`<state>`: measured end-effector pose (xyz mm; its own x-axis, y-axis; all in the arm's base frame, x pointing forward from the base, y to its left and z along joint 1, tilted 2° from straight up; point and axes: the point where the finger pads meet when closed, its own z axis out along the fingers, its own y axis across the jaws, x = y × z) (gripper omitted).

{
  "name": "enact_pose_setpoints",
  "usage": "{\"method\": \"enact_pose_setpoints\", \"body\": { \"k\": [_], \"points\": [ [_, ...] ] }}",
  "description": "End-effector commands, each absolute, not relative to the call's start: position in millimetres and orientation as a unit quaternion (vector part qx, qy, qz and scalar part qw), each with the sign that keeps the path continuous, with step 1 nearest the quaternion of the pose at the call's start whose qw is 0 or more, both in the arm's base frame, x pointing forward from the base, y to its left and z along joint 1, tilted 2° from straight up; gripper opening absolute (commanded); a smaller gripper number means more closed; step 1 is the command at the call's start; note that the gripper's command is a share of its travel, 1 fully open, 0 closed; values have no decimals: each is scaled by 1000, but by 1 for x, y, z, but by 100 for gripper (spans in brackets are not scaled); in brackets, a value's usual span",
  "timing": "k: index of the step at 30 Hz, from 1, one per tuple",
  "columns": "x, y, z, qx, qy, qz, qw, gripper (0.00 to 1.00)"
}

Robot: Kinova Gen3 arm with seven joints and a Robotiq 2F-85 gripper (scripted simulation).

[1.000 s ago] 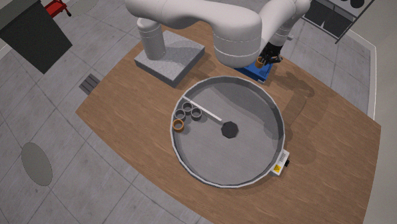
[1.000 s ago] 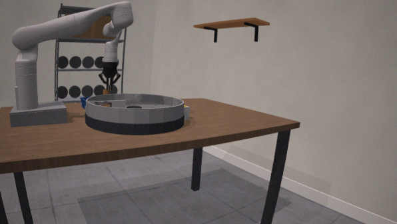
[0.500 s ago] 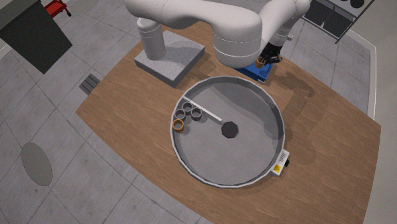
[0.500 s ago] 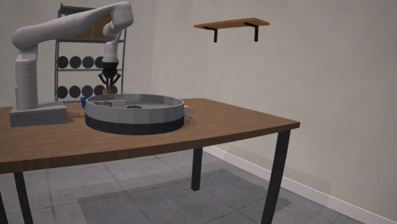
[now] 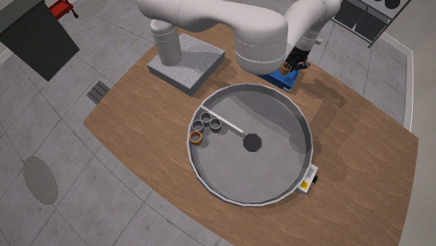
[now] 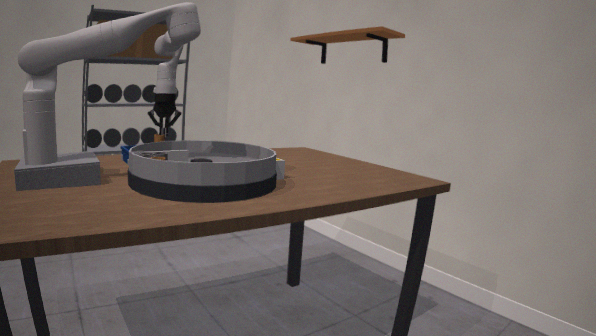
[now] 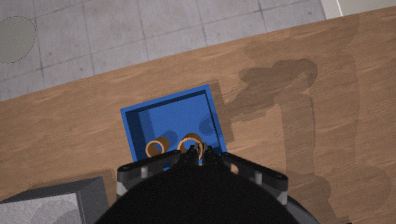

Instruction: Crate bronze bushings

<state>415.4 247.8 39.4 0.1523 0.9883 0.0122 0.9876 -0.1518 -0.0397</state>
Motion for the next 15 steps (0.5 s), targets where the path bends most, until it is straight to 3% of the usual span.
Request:
{"method": "enact_pose_setpoints", "body": {
  "k": [1, 15],
  "points": [
    [415, 249, 38, -761, -649, 6, 18, 0],
    [416, 249, 39, -760, -650, 7, 19, 0]
  ]
}}
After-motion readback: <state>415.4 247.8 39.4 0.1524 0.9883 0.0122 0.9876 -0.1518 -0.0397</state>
